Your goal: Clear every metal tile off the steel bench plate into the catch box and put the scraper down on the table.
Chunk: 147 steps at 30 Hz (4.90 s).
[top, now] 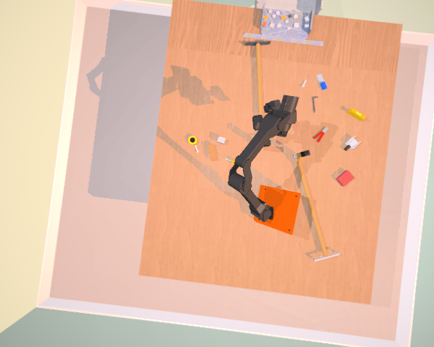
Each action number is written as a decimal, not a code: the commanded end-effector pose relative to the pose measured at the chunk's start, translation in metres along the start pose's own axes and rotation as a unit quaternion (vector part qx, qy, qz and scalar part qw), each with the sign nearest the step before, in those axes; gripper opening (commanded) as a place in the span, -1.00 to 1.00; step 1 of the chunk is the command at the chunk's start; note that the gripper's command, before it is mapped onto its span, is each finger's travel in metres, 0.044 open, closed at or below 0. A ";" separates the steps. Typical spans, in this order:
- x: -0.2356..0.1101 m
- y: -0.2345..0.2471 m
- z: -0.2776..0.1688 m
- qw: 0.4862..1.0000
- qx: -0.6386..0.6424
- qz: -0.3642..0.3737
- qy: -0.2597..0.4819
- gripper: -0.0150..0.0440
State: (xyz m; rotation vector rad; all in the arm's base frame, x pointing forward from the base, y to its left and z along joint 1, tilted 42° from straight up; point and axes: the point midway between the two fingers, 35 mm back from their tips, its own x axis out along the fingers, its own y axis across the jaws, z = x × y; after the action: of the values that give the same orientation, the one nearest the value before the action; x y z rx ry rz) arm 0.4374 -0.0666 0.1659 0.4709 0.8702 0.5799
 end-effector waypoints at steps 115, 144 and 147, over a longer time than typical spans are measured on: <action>0.019 0.012 -0.136 0.992 0.062 -0.033 -0.110 1.00; 0.039 0.015 -0.128 0.991 0.057 -0.029 -0.118 -0.07; 0.039 0.015 -0.128 0.991 0.057 -0.029 -0.118 -0.20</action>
State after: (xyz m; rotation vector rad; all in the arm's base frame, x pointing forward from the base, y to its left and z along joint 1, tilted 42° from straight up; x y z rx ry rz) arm 0.3492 -0.0111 0.0807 0.6031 0.6903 0.4113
